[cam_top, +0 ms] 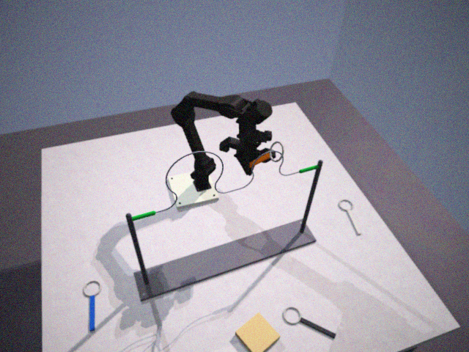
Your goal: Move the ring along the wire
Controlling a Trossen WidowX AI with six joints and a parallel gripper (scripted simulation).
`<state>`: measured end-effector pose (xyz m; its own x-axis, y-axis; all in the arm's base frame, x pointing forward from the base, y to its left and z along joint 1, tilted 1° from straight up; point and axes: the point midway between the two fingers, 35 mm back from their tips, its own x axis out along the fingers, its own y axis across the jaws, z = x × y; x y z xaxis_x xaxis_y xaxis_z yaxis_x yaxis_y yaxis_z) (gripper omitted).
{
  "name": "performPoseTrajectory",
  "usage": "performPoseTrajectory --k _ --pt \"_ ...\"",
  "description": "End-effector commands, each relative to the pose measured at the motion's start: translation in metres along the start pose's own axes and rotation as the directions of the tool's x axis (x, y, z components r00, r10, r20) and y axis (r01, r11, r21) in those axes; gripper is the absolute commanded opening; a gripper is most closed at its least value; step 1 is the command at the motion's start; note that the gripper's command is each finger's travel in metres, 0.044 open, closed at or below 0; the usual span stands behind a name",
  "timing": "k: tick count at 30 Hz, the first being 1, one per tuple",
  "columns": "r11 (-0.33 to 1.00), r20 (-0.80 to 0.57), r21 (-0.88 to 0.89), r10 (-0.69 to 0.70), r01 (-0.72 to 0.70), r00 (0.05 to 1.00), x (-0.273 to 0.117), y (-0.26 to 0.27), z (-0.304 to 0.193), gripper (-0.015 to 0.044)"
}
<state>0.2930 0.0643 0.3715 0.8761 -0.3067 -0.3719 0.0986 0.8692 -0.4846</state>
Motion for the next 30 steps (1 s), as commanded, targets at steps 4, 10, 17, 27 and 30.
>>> performPoseTrajectory --k 4,10,17,27,30 --pt "0.990 0.020 -0.122 -0.068 0.070 0.997 0.001 -0.009 0.000 -0.0150" --pt "0.966 0.043 -0.223 -0.123 0.129 0.992 0.001 -0.017 0.001 -0.0150" --pt "0.921 0.077 -0.336 -0.182 0.197 0.980 0.001 -0.026 0.004 -0.0150" --pt "0.825 0.137 -0.484 -0.257 0.291 0.957 -0.001 -0.037 0.009 -0.0150" --pt "0.790 0.157 -0.525 -0.277 0.318 0.948 -0.001 -0.041 0.011 -0.0150"
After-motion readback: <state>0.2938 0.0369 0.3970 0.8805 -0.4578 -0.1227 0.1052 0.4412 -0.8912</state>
